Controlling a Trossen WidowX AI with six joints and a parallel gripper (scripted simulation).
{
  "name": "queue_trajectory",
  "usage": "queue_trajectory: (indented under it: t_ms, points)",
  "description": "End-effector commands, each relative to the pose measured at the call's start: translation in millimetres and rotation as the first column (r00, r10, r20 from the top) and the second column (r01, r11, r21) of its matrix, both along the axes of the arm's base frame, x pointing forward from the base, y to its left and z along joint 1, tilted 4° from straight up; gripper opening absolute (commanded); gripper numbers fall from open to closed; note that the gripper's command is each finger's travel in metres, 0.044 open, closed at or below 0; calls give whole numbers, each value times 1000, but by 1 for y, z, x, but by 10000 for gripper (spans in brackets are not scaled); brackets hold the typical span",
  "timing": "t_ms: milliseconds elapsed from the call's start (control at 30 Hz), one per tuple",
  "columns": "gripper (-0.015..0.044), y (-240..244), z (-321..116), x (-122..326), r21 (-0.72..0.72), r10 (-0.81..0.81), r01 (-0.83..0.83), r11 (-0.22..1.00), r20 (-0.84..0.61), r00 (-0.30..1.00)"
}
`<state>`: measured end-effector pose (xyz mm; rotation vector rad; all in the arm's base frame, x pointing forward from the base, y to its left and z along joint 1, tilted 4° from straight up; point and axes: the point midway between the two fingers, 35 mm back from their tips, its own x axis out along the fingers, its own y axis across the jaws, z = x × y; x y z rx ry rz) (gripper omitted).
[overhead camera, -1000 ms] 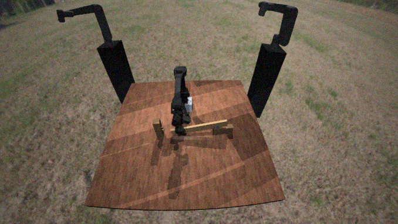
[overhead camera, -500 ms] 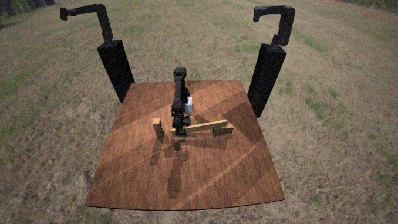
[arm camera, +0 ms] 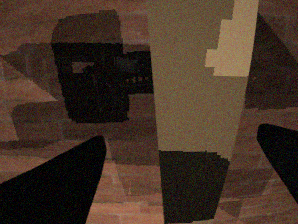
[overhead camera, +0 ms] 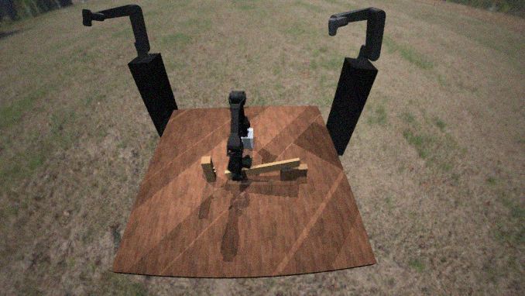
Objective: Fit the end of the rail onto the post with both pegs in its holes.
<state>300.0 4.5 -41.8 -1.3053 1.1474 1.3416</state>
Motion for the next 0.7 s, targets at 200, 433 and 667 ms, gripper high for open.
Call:
queue_trajectory:
  t_ms: [200, 433, 667]
  points:
    - [230, 1, -5, -5, 4, 4, -4, 1000, -16, 1000]
    - [85, 1, -5, -5, 4, 4, -4, 1000, -16, 1000]
    - [19, 1, -5, -5, 4, 4, -4, 1000, -16, 1000]
